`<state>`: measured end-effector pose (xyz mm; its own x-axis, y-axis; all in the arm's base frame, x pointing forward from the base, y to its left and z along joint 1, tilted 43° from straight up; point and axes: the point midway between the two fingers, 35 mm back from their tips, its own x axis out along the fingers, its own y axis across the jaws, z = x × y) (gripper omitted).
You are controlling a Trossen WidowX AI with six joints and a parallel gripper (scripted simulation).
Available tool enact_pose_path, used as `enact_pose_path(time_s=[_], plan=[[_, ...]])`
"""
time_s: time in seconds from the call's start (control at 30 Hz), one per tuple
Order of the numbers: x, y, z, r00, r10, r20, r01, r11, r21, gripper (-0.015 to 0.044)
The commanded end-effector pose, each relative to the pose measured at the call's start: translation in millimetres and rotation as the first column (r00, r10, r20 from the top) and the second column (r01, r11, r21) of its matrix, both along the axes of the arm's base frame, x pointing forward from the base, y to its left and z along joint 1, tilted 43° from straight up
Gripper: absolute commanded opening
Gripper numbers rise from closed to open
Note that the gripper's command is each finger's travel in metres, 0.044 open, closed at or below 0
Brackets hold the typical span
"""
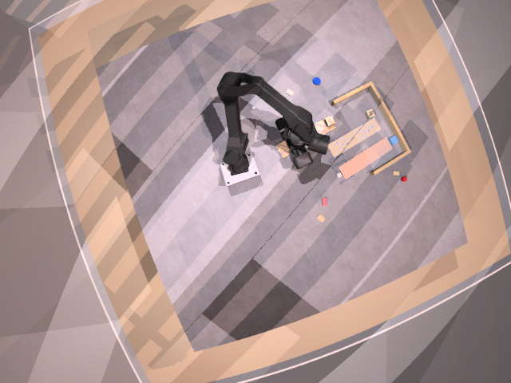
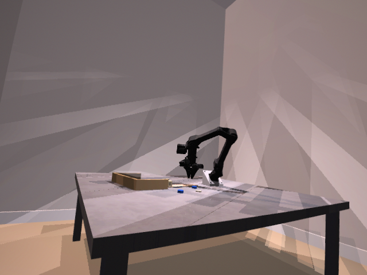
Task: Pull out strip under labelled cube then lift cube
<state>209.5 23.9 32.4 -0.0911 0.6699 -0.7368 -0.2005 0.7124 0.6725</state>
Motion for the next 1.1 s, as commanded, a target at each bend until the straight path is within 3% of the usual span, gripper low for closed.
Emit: enact_pose_path(time_s=[0.0, 0.27, 1.07], plan=[[13, 4, 4, 1.0, -0.019, -0.017, 0.019, 1.0, 0.002, 0.0236], [44, 10, 11, 1.0, -0.019, -0.015, 0.019, 1.0, 0.003, 0.044], [133, 31, 36, 1.0, -0.019, -0.011, 0.019, 1.0, 0.004, 0.044]])
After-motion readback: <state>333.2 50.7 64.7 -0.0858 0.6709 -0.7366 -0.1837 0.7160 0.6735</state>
